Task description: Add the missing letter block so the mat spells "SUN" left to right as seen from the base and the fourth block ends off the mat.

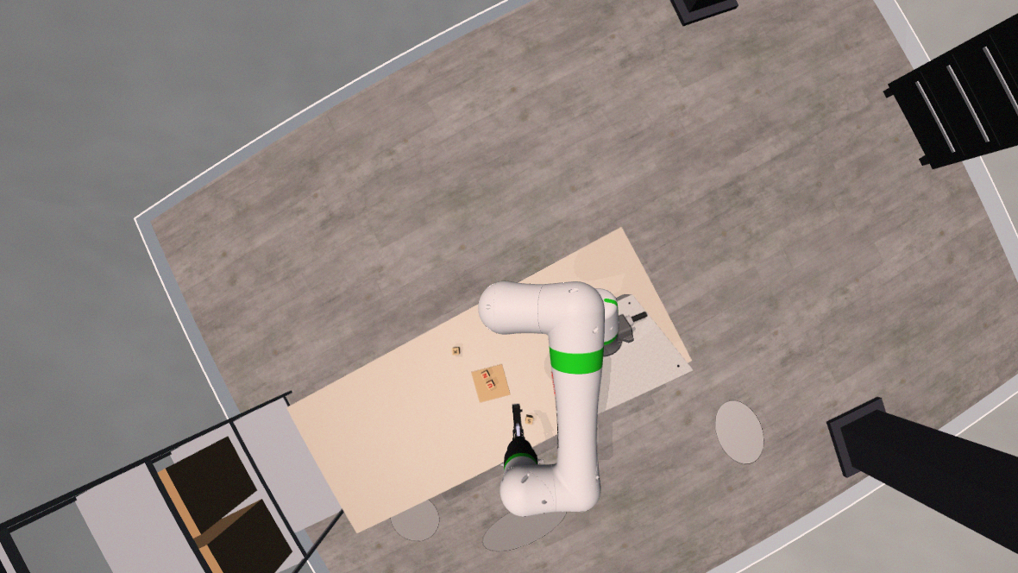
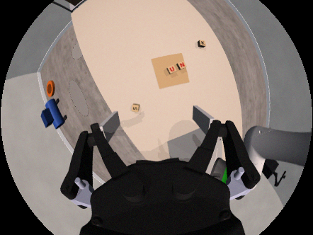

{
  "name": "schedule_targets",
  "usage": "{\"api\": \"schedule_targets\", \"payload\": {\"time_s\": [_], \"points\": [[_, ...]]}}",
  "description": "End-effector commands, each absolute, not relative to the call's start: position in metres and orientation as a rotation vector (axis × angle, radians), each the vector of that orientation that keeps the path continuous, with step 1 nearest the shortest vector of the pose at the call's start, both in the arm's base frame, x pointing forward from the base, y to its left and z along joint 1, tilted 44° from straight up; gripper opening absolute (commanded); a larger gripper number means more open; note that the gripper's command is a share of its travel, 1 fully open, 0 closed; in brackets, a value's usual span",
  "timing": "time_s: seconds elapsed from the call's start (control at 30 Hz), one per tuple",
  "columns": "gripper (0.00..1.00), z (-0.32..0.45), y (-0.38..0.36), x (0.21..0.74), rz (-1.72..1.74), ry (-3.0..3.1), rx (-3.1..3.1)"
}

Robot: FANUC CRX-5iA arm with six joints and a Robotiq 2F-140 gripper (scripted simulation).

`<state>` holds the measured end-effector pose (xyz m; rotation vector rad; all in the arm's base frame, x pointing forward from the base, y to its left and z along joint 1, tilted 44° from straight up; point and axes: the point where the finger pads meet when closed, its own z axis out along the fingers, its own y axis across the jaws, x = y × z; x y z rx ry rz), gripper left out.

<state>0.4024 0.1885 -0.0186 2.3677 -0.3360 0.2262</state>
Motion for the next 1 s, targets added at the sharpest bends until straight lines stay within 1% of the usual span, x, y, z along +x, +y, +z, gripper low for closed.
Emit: {"api": "schedule_targets", "payload": {"time_s": [0.0, 0.6, 0.67, 0.73, 0.8, 0.83, 0.9, 0.97], "points": [[1.0, -0.019, 0.189, 0.402, 0.227, -0.336, 2.368], [1.0, -0.022, 0.188, 0.403, 0.236, -0.343, 2.362], [1.0, -0.041, 0.186, 0.405, 0.286, -0.377, 2.332], [1.0, -0.076, 0.18, 0.408, 0.375, -0.431, 2.282], [1.0, -0.079, 0.179, 0.408, 0.384, -0.435, 2.278], [1.0, -0.097, 0.176, 0.409, 0.428, -0.459, 2.256], [1.0, -0.103, 0.174, 0.409, 0.444, -0.467, 2.248], [1.0, -0.129, 0.168, 0.408, 0.506, -0.497, 2.219]]}}
